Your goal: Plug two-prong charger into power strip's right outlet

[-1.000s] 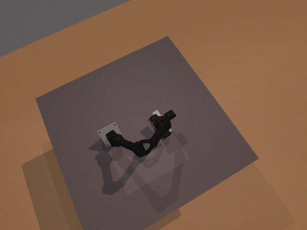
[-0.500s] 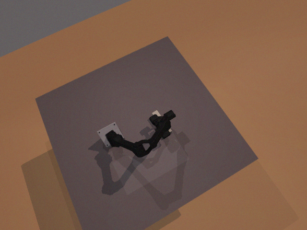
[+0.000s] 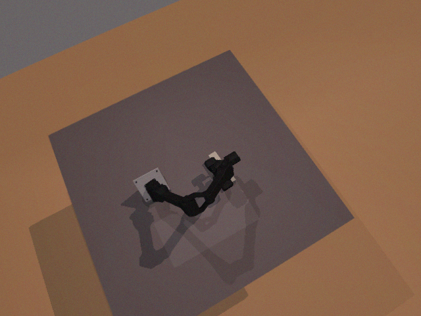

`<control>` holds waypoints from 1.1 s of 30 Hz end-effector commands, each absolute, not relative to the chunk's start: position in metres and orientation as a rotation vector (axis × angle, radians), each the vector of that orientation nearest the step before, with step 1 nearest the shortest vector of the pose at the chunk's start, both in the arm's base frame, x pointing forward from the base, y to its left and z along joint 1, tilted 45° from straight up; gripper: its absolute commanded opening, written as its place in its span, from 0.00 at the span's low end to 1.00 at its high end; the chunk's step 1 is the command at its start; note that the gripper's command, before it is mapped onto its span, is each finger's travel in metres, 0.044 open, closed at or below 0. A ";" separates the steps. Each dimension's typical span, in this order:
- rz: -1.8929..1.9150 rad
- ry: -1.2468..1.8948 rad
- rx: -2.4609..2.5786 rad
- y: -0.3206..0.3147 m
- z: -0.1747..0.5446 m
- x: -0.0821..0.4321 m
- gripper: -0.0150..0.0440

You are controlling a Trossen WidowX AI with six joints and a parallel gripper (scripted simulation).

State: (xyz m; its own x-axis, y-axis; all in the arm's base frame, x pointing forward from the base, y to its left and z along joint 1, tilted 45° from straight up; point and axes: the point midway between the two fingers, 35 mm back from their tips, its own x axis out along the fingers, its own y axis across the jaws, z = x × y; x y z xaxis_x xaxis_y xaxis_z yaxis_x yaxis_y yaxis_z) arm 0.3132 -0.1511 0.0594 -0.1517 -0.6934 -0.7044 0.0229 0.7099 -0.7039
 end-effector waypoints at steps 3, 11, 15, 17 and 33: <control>-0.684 1.611 -0.554 -0.151 0.060 0.310 1.00; -0.686 1.606 -0.553 -0.151 0.060 0.308 1.00; -0.686 1.604 -0.552 -0.151 0.060 0.307 1.00; -0.686 1.602 -0.552 -0.151 0.060 0.306 1.00; -0.688 1.596 -0.551 -0.150 0.060 0.301 1.00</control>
